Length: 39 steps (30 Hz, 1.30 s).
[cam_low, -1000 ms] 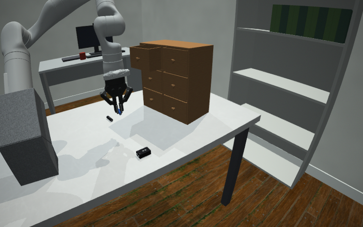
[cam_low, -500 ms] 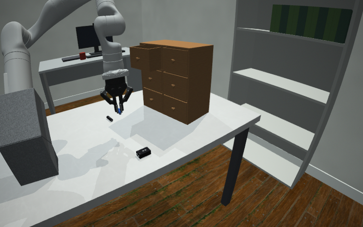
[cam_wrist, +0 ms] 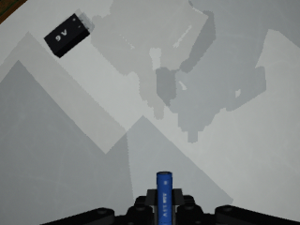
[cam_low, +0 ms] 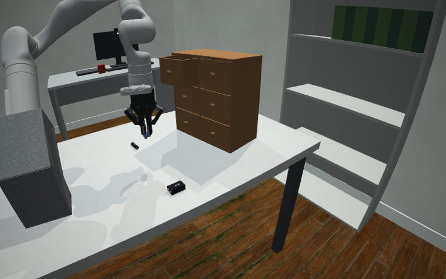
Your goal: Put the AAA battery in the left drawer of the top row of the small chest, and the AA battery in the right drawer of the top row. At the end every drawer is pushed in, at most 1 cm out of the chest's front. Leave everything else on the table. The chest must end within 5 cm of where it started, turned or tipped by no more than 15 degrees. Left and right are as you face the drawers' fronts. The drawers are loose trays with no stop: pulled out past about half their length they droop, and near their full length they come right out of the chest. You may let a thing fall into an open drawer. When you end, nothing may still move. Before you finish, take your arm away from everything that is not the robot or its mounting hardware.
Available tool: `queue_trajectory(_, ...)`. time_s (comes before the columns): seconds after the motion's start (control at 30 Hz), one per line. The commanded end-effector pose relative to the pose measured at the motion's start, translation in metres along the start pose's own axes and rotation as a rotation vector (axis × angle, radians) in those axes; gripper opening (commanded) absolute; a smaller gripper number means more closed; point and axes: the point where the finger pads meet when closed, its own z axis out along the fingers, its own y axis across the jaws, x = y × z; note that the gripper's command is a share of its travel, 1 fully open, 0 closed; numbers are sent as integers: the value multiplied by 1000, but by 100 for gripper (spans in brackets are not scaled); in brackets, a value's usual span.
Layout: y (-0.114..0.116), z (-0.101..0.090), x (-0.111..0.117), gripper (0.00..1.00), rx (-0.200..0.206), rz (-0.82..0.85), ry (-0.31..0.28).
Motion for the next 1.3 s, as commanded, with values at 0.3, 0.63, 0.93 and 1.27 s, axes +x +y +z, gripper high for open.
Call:
queue_trajectory(0.3, -1, 0, -29, 5, -1, 405, 5)
queue_trajectory(0.63, -3, 0, -46, 5, 5, 641, -2)
queue_trajectory(0.93, -4, 0, -57, 5, 9, 771, -9)
queue_trajectory(1.27, -4, 0, -58, 5, 9, 787, -10)
